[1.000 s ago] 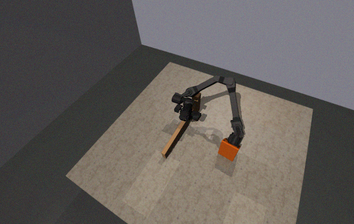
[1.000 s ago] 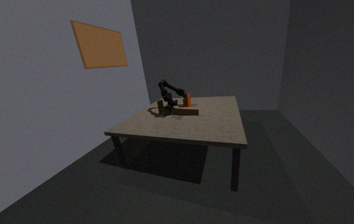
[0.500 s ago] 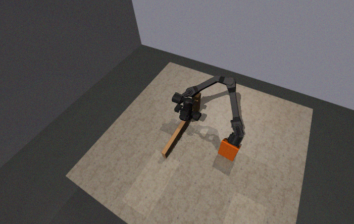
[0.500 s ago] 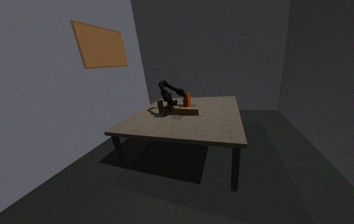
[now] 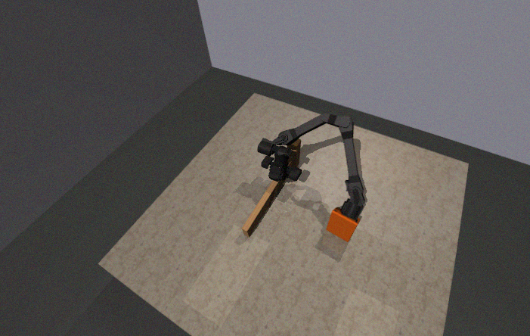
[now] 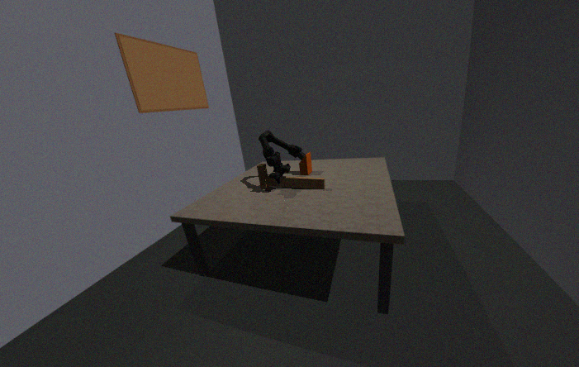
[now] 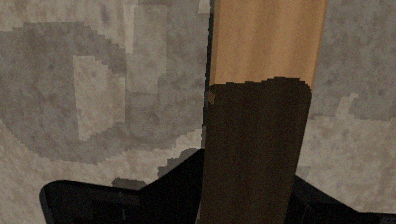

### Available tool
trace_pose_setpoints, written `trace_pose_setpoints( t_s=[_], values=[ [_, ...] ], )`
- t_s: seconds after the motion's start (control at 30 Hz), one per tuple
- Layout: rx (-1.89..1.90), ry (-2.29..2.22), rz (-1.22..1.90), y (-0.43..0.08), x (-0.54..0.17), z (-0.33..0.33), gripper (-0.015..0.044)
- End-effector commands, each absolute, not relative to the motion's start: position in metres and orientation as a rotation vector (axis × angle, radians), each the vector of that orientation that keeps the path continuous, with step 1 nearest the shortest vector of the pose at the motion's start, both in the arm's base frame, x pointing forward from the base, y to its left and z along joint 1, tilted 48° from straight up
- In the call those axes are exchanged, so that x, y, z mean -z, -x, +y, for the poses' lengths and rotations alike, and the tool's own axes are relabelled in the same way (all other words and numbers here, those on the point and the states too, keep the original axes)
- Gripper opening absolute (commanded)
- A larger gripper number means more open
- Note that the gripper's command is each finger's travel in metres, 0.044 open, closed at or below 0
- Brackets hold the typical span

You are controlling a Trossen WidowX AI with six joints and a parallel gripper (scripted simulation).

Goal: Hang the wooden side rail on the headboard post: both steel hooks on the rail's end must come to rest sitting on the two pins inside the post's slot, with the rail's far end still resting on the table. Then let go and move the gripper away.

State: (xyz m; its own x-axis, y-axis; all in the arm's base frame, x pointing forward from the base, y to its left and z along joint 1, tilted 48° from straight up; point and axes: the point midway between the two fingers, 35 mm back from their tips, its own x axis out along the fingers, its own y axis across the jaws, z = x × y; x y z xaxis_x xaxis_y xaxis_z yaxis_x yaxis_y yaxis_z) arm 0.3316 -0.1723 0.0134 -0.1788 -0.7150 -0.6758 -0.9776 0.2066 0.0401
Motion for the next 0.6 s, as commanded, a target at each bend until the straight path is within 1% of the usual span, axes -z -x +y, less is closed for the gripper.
trace_pose_setpoints(
  t_s=[0.0,0.57],
  values=[
    [-0.651,1.579,1.959,-0.3333,-0.0161,-0.1714,0.0000],
    [-0.651,1.579,1.959,-0.3337,-0.0176,-0.1725,0.0000]
  ],
)
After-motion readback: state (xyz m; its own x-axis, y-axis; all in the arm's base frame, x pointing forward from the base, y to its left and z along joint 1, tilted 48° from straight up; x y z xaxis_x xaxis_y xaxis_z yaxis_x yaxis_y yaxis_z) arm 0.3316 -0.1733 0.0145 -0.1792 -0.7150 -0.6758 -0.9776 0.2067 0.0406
